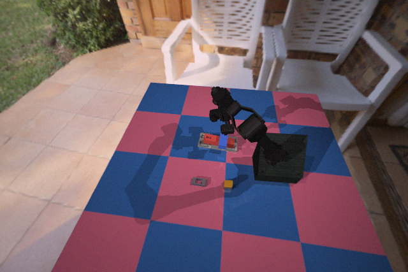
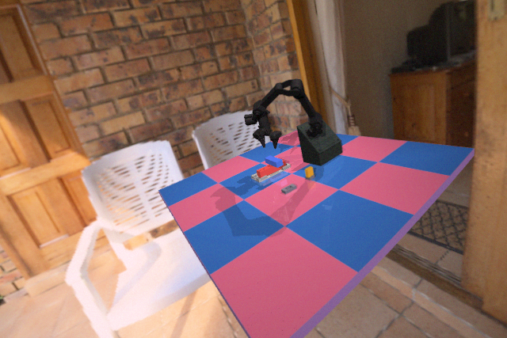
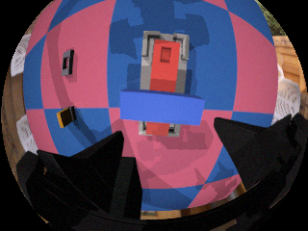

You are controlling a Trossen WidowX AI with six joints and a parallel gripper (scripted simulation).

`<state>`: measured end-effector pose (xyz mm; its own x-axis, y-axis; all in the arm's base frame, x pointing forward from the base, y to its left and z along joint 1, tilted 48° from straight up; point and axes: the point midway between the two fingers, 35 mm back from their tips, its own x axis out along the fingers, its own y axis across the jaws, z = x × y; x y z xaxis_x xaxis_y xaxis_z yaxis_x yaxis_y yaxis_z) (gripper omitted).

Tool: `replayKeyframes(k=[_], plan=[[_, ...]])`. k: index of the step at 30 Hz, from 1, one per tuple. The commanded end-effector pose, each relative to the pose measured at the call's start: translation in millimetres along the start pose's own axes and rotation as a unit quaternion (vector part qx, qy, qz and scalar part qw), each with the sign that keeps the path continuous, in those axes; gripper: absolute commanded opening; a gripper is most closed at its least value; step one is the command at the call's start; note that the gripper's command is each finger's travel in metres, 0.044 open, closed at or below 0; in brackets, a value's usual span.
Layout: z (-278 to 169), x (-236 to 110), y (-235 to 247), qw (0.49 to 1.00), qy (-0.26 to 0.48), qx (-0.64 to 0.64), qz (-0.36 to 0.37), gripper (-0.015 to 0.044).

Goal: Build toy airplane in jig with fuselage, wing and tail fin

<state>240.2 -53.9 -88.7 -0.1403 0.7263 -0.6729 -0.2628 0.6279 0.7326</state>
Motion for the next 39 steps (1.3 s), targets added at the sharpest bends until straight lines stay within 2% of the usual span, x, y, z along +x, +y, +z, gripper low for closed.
replayKeyframes(k=[1,5,7,16,26,31,36,39], plan=[[1,-1,-1,0.999,0.001,0.036,-0.002,0.0440],[2,-2,1,0.999,0.001,0.036,-0.003,0.0440],[10,-5,17,0.999,0.001,0.039,-0.007,0.0440],[37,-12,135,0.999,-0.001,0.049,-0.019,0.0440],[6,3,253,0.999,0.001,0.053,0.002,0.0440],[2,6,260,0.999,0.002,0.052,0.004,0.0440],[2,54,260,0.999,0.002,0.052,0.004,0.0440],[1,61,261,0.999,0.002,0.052,0.006,0.0440]])
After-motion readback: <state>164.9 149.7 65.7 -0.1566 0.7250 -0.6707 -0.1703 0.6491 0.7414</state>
